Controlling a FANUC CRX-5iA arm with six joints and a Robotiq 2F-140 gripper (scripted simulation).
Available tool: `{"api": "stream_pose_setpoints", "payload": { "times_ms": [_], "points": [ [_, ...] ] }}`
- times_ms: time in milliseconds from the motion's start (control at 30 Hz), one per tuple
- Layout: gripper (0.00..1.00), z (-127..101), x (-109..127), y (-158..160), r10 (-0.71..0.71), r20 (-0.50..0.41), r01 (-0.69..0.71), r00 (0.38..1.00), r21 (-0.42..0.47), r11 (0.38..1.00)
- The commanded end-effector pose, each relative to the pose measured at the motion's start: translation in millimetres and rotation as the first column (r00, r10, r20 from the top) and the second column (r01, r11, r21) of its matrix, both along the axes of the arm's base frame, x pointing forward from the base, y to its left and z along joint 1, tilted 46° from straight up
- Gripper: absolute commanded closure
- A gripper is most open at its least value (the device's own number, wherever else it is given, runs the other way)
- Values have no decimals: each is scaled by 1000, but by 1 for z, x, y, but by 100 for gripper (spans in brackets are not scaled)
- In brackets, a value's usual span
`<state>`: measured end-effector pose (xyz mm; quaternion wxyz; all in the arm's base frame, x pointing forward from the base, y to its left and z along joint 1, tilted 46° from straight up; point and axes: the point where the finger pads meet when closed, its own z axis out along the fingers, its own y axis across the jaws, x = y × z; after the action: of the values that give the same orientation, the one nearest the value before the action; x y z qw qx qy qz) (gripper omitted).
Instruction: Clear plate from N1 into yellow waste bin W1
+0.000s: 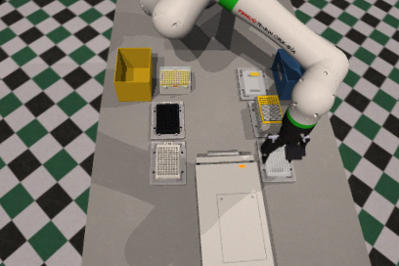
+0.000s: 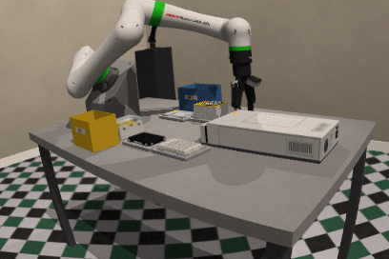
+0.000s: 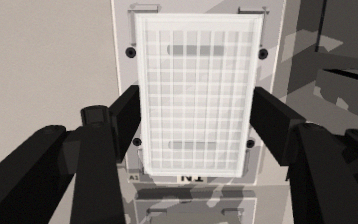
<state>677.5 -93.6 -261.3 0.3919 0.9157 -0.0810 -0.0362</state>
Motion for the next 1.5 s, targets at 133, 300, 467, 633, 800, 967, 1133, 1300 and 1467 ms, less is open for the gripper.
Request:
{"api": "stream_pose_setpoints", "payload": {
  "times_ms": [133,300,467,633,800,967,1133,1300,1467],
  "points": [
    [90,1,1,1,2,2,-2,1000,0,1000],
    [90,1,1,2,2,2,-2,1000,0,1000],
    [90,2,1,3,2,2,-2,1000,0,1000],
    [90,3,2,3,2,2,-2,1000,0,1000],
    [90,4,2,5,2,2,-2,1000,0,1000],
    [90,5,2,6,2,2,-2,1000,0,1000],
    [90,6,2,6,2,2,-2,1000,1,1000],
    [90,9,3,9,2,2,-2,1000,1,1000],
    [90,13,3,14,2,2,-2,1000,1,1000]
  ]
}}
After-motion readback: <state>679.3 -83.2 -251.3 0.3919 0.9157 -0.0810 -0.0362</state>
